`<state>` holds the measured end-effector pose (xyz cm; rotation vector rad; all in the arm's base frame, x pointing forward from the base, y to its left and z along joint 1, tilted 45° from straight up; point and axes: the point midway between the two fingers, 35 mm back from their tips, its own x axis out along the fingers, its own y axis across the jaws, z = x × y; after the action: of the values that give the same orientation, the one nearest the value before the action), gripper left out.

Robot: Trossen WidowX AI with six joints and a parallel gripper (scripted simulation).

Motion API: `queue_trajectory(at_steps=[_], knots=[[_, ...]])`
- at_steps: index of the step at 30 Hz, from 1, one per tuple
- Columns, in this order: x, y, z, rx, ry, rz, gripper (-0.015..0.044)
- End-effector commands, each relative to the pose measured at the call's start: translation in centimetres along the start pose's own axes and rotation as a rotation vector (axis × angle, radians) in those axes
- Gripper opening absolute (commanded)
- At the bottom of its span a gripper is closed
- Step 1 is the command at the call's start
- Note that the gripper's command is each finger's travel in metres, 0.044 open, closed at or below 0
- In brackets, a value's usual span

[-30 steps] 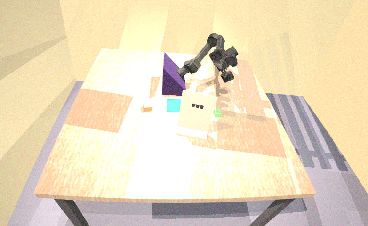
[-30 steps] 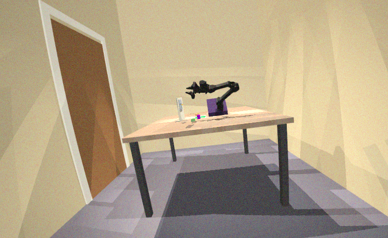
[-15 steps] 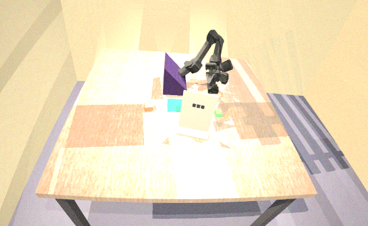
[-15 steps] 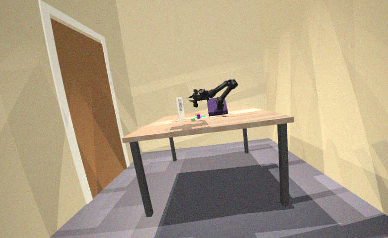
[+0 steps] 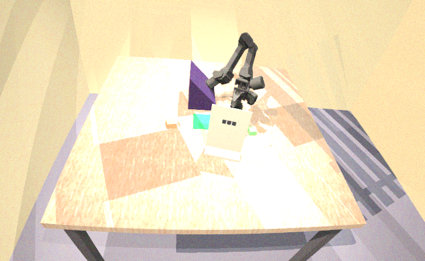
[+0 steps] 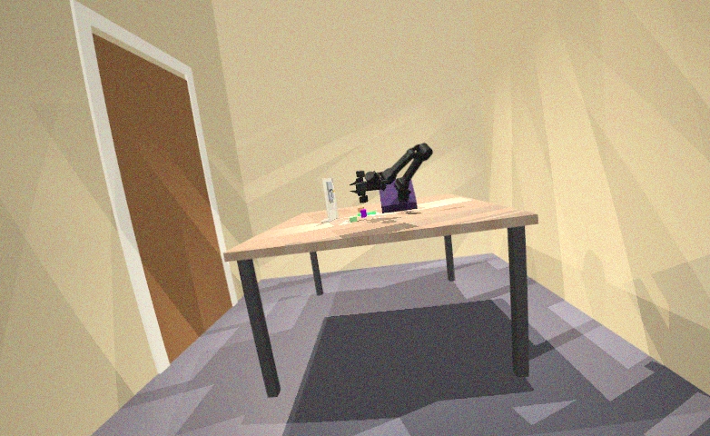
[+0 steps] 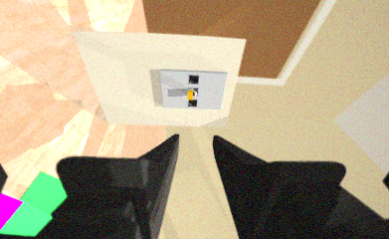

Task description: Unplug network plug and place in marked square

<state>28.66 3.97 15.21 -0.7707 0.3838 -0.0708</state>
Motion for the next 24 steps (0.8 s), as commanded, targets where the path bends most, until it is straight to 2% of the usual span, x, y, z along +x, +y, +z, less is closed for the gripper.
queue_trajectory(at_steps=[1,19,24], knots=[[0.3,0.3,-0.2,-0.016,0.008,0.003,0.0156],[5.5,0.3,1.2,-0.016,0.006,0.001,0.0156],[5.8,0.3,1.2,-0.016,0.005,0.001,0.0156]])
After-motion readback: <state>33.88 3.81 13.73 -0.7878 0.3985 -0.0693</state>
